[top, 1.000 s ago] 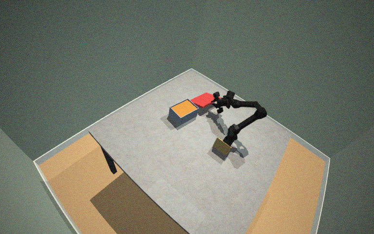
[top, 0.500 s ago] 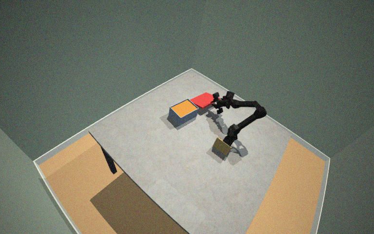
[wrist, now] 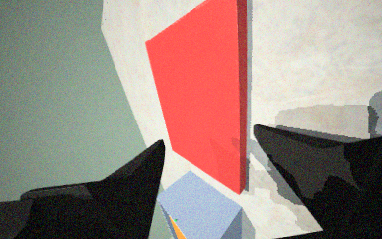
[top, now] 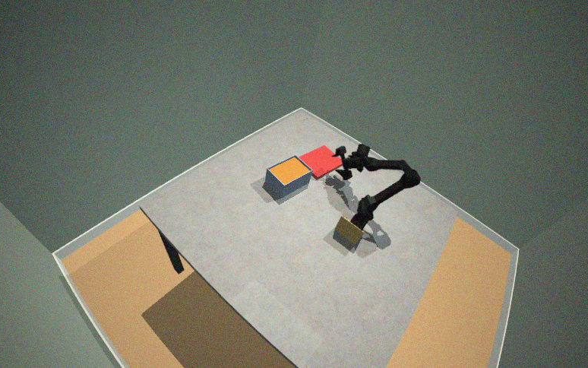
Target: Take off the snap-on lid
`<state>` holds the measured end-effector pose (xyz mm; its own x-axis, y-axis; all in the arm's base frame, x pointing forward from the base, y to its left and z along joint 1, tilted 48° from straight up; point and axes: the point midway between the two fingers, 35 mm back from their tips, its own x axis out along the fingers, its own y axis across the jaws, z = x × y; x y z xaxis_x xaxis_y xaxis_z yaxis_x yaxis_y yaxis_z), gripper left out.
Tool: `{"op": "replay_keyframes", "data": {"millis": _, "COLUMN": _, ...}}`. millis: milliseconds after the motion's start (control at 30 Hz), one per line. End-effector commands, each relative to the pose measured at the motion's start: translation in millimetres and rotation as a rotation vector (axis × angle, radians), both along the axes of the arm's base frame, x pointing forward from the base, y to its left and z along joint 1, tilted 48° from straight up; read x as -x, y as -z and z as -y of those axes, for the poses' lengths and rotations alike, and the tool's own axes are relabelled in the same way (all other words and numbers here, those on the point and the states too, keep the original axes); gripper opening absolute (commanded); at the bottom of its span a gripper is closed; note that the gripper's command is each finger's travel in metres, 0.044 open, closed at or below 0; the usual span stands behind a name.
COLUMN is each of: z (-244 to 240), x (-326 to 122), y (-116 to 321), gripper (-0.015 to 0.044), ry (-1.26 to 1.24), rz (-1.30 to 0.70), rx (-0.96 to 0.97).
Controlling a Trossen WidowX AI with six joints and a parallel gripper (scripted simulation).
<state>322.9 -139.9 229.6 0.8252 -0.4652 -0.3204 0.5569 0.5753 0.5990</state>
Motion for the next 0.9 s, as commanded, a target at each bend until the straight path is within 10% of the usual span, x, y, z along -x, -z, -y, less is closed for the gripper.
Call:
{"op": "replay_keyframes", "data": {"millis": 0, "z": -0.1, "x": 8.2, "y": 2.4, "gripper": 0.0440, "ry": -0.002, "rz": -0.005, "rx": 0.001}}
{"op": "replay_keyframes", "data": {"millis": 867, "z": 0.7, "x": 58.8, "y": 9.2, "gripper": 0.0440, "ry": -0.002, "rz": -0.008, "rx": 0.002}}
